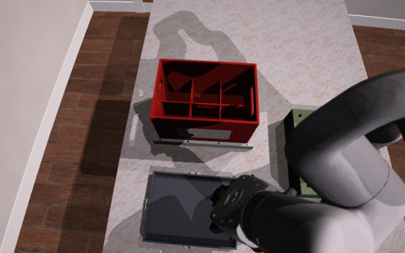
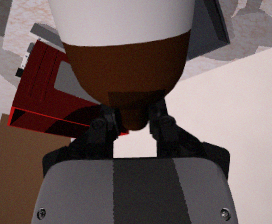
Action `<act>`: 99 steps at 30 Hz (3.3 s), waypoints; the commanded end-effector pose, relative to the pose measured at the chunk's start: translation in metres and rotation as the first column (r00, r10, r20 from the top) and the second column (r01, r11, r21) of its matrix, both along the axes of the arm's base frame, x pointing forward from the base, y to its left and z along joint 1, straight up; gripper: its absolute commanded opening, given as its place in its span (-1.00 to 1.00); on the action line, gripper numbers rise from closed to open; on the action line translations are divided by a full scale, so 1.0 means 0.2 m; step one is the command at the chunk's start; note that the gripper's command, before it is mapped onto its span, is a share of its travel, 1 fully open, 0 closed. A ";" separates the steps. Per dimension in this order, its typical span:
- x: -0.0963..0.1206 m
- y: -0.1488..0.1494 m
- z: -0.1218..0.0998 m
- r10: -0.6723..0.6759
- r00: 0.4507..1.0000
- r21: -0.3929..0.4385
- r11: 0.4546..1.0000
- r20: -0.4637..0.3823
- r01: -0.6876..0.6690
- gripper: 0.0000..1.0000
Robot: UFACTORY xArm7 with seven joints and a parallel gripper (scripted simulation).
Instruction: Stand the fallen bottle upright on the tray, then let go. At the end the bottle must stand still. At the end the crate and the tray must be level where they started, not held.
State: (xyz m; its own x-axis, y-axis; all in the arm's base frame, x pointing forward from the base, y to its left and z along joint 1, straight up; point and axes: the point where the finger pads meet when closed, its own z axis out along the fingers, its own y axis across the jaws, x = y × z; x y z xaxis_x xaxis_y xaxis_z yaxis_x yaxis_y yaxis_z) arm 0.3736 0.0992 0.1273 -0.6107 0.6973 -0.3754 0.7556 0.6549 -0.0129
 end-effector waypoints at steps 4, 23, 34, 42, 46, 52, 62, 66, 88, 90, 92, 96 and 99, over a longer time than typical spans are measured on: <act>0.00 0.00 0.01 0.000 1.000 -0.031 1.000 0.028 0.001 -1.00; 0.01 0.01 0.01 0.007 0.996 -0.098 0.995 0.094 0.002 -1.00; 0.01 0.01 0.01 0.007 0.995 -0.101 0.995 0.098 0.003 -1.00; 0.01 0.01 0.01 0.007 0.995 -0.101 0.995 0.098 0.003 -1.00; 0.01 0.01 0.01 0.007 0.995 -0.103 0.995 0.099 0.003 -1.00; 0.00 0.01 0.01 0.008 0.995 -0.109 0.994 0.103 0.004 -1.00; 0.00 0.01 0.01 0.011 0.991 -0.151 0.989 0.131 0.009 -1.00; 0.00 0.01 0.01 0.013 0.990 -0.162 0.987 0.140 0.010 -1.00; 0.00 0.01 0.02 0.028 0.978 -0.229 0.973 0.209 0.021 -1.00; 0.00 0.01 0.02 0.029 0.977 -0.229 0.973 0.209 0.021 -1.00; 0.00 0.01 0.02 0.029 0.977 -0.229 0.973 0.209 0.021 -1.00; 0.00 0.01 0.02 0.029 0.977 -0.229 0.973 0.209 0.021 -1.00; 0.00 0.01 0.02 0.029 0.977 -0.229 0.973 0.209 0.021 -1.00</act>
State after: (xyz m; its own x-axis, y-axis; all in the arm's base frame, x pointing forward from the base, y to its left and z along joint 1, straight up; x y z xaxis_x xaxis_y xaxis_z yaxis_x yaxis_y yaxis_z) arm 0.3728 0.1012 0.1295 -0.5054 0.5744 -0.6439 0.7550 0.6557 -0.0077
